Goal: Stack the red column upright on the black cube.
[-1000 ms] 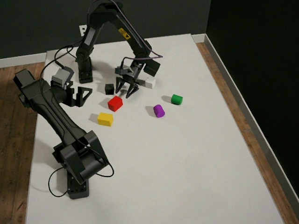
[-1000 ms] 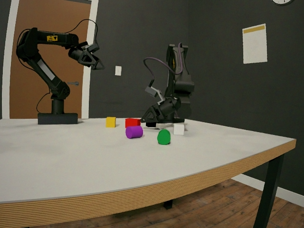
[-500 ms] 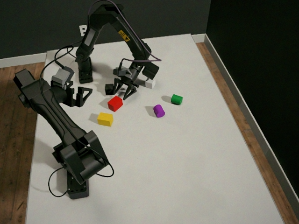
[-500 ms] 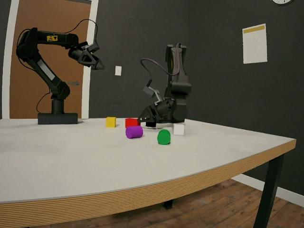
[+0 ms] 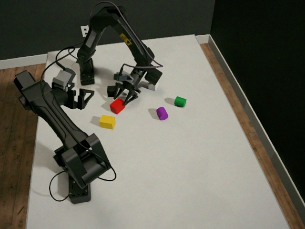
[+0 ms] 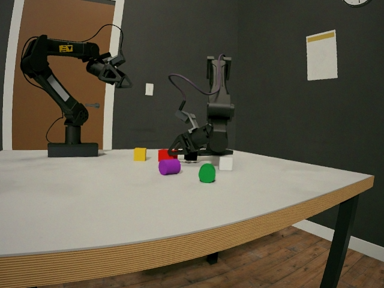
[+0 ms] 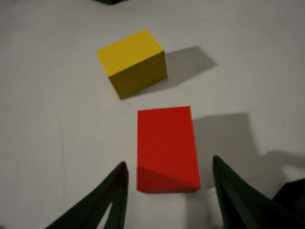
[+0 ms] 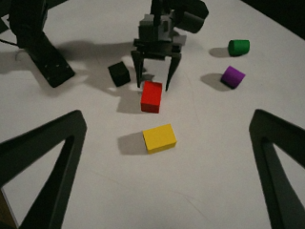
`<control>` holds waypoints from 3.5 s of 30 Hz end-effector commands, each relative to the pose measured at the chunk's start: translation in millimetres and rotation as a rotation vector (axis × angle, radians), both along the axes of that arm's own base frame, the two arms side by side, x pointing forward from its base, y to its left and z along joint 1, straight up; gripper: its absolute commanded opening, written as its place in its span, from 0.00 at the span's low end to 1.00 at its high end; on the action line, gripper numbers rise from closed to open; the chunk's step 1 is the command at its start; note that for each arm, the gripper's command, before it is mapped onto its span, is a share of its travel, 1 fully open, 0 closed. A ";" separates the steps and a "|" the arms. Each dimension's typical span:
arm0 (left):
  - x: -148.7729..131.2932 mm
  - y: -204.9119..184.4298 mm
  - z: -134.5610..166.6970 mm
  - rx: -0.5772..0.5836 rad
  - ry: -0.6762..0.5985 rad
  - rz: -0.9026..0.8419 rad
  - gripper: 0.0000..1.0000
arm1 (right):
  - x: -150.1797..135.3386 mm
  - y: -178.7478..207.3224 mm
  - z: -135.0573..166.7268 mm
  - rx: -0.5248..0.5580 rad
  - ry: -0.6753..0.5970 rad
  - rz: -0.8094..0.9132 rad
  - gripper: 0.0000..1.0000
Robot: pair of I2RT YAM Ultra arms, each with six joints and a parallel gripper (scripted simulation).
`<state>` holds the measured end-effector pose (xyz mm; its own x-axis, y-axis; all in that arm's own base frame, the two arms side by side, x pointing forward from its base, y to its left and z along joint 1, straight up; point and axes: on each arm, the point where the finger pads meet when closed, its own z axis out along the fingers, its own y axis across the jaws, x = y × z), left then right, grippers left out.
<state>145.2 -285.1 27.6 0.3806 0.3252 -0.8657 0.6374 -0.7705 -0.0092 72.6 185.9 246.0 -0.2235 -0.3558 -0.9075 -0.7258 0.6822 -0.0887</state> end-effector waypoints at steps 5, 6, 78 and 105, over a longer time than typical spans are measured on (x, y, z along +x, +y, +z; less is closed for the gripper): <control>-5.8 -11.9 2.2 -0.024 -0.013 0.005 0.64 | 2.0 -0.2 8.4 0.020 -0.014 -0.012 1.00; -6.8 -12.8 1.5 -0.024 -0.013 0.005 0.64 | 2.0 -0.2 8.4 0.020 -0.014 -0.012 1.00; -24.2 29.7 99.9 0.033 -0.047 0.005 0.35 | -15.2 26.1 4.3 0.067 0.014 0.241 1.00; -35.0 78.0 107.6 0.042 -0.011 0.160 0.35 | 0.7 21.0 18.4 0.204 -0.125 0.299 1.00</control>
